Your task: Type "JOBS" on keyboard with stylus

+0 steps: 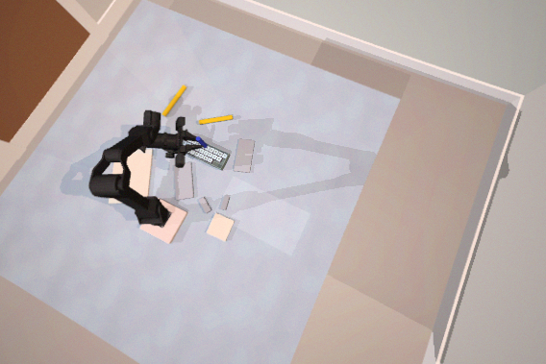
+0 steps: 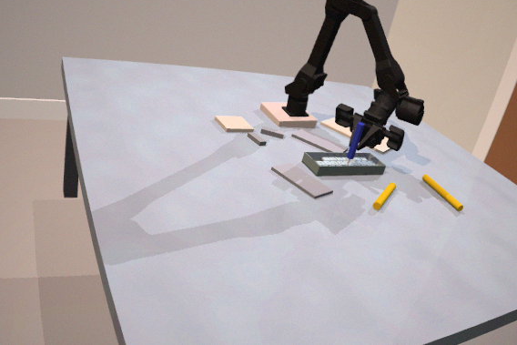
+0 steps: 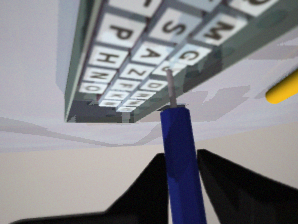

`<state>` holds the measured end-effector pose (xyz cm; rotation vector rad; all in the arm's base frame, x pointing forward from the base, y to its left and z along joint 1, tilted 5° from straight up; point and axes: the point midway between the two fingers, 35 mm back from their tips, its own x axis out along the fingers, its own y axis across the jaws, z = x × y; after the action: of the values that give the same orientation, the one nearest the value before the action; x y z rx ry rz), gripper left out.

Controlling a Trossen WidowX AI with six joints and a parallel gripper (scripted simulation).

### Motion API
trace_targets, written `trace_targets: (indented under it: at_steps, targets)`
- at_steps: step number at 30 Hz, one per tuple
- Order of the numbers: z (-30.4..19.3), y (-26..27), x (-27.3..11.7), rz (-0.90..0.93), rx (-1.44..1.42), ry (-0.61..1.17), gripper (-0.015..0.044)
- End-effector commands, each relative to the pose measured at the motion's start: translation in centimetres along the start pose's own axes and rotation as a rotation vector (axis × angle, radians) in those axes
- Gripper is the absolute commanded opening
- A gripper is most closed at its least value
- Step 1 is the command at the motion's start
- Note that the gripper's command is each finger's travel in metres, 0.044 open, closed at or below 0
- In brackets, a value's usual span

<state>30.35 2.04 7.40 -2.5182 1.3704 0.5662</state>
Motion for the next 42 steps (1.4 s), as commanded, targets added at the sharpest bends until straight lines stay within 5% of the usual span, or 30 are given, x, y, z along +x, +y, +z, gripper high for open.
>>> trace_targets:
  at_steps: [1, 19, 25, 42]
  targets:
    - [-0.7, 0.0, -0.4, 0.0, -0.002, 0.004, 0.0081]
    - [-2.9, 0.1, -1.7, 0.002, -0.011, -0.001, 0.0084]
    - [-3.0, 0.5, -1.7, 0.002, -0.011, -0.001, 0.0]
    - [-3.9, 5.4, -1.0, 0.002, -0.006, 0.008, 0.0]
